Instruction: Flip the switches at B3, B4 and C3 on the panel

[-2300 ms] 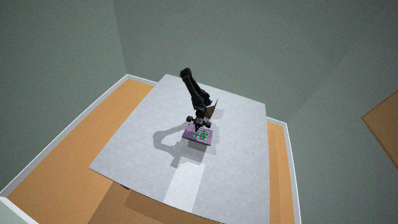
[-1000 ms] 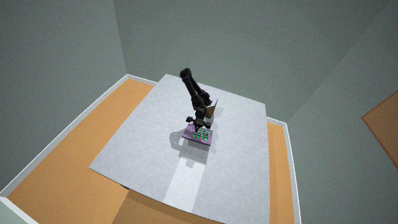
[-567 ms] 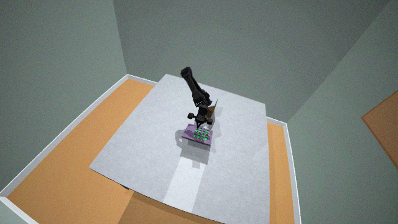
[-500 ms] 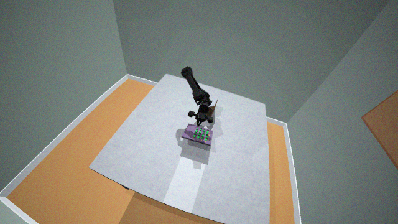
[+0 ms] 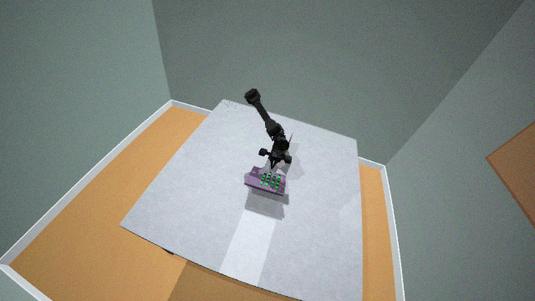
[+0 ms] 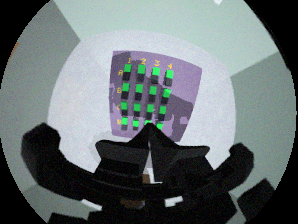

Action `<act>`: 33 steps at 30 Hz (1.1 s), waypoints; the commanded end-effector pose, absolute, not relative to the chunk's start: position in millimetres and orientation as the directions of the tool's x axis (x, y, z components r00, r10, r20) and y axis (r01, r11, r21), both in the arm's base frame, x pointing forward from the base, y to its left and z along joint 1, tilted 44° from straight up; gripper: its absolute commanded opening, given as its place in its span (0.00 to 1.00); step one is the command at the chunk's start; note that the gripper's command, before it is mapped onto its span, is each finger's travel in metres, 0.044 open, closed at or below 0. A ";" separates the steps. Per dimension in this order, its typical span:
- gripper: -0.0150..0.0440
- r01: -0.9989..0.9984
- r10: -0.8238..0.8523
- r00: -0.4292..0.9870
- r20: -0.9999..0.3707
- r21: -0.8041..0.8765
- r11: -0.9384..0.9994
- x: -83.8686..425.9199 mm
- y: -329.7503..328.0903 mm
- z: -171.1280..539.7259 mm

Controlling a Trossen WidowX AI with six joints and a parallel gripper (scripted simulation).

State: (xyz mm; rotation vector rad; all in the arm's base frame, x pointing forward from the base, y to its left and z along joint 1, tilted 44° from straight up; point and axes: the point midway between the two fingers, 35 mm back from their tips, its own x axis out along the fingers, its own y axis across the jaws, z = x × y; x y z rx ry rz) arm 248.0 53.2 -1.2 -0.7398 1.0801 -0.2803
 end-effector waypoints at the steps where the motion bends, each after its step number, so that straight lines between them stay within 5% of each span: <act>1: 0.25 -0.140 -0.556 0.466 -0.689 -0.677 0.722 252.4 37.5 -15.7; 33: 0.25 -0.140 -0.556 0.467 -0.687 -0.679 0.721 263.5 22.6 -33.1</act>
